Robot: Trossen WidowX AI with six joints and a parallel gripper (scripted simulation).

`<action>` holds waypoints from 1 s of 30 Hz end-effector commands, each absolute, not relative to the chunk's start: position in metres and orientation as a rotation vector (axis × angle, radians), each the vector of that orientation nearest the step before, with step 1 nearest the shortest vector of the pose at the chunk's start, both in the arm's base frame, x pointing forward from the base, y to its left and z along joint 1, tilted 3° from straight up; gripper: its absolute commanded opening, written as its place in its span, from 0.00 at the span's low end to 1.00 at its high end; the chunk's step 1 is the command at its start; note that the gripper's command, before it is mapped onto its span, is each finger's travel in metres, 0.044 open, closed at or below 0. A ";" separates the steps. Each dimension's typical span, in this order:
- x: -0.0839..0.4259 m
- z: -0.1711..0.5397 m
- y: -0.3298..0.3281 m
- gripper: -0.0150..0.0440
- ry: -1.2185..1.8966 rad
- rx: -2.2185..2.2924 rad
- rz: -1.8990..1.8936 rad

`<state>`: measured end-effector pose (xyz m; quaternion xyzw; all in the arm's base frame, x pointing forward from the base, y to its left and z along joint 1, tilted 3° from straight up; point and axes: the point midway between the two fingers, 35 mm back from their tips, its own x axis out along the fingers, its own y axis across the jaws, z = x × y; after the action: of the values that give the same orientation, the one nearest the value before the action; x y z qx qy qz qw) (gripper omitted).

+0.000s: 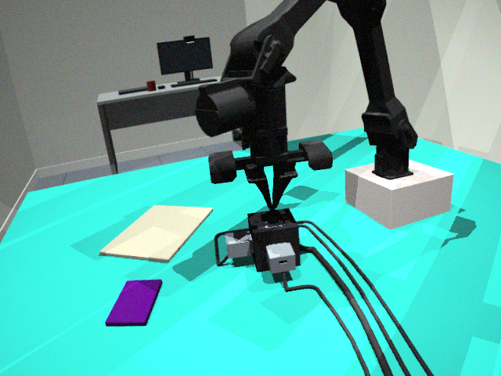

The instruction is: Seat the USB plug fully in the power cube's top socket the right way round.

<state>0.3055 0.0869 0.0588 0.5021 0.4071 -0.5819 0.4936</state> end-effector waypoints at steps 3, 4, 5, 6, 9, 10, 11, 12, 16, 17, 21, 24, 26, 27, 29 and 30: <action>0.306 0.057 0.086 0.25 0.982 1.217 -1.413; 0.306 0.057 0.086 0.25 0.982 1.217 -1.413; 0.306 0.057 0.086 0.25 0.982 1.217 -1.413; 0.306 0.057 0.086 0.25 0.982 1.217 -1.413; 0.306 0.056 0.086 0.25 0.982 1.217 -1.413; 0.306 0.056 0.086 0.25 0.982 1.217 -1.413; 0.306 0.056 0.086 0.25 0.982 1.217 -1.413; 0.306 0.056 0.086 0.25 0.982 1.217 -1.413; 0.306 0.056 0.086 0.25 0.982 1.217 -1.413; 0.306 0.055 0.086 0.25 0.982 1.217 -1.413; 0.306 0.055 0.086 0.25 0.982 1.217 -1.413; 0.306 0.055 0.086 0.25 0.982 1.217 -1.413; 0.306 0.055 0.086 0.25 0.982 1.217 -1.413; 0.306 0.055 0.086 0.25 0.982 1.217 -1.413; 0.306 0.055 0.086 0.25 0.982 1.217 -1.413; 0.306 0.055 0.086 0.25 0.982 1.217 -1.413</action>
<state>0.3055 0.0869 0.0571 0.5023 0.4069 -0.5818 0.4936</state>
